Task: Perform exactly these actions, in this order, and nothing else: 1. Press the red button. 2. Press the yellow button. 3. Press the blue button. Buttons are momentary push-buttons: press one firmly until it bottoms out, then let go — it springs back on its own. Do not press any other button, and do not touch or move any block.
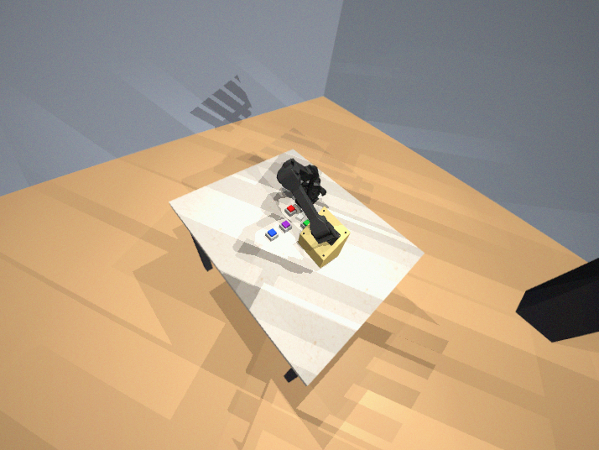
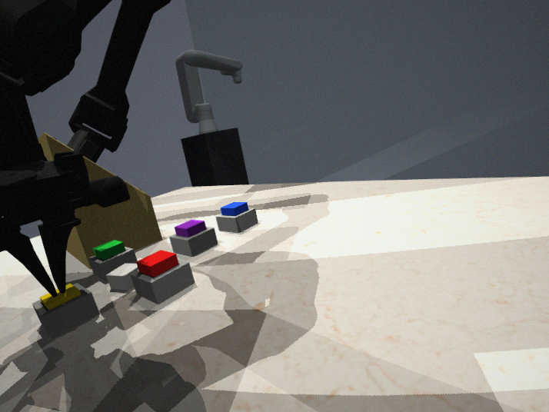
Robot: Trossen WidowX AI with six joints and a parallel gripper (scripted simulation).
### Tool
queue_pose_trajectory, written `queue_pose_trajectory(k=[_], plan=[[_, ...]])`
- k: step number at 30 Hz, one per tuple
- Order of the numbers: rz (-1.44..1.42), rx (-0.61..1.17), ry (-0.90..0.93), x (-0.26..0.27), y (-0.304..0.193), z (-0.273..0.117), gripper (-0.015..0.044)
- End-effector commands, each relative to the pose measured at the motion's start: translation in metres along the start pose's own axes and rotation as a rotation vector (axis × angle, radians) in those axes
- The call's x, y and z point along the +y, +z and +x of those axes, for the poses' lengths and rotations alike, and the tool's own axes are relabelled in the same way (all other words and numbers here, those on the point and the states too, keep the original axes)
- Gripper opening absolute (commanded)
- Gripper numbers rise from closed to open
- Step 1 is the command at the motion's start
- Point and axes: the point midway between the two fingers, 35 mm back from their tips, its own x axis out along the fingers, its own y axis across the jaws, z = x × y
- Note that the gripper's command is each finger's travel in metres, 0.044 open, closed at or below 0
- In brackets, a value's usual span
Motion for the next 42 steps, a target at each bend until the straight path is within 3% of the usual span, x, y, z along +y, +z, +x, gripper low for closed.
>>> queue_pose_trajectory(k=[1, 12, 16, 21, 31, 39, 42], plan=[[0.008, 0.0, 0.003, 0.001, -0.001, 0.001, 0.002], [0.008, 0.0, 0.0, 0.0, 0.0, -0.037, 0.002], [0.008, 0.001, -0.003, -0.001, 0.0, -0.092, 0.002], [0.009, 0.001, -0.004, 0.001, 0.0, -0.096, 0.002], [0.019, -0.002, -0.042, 0.142, 0.03, -0.103, 0.002], [0.013, -0.001, 0.0, 0.258, -0.002, -0.098, 0.002], [0.012, 0.003, 0.014, 0.276, -0.013, -0.097, 0.002]])
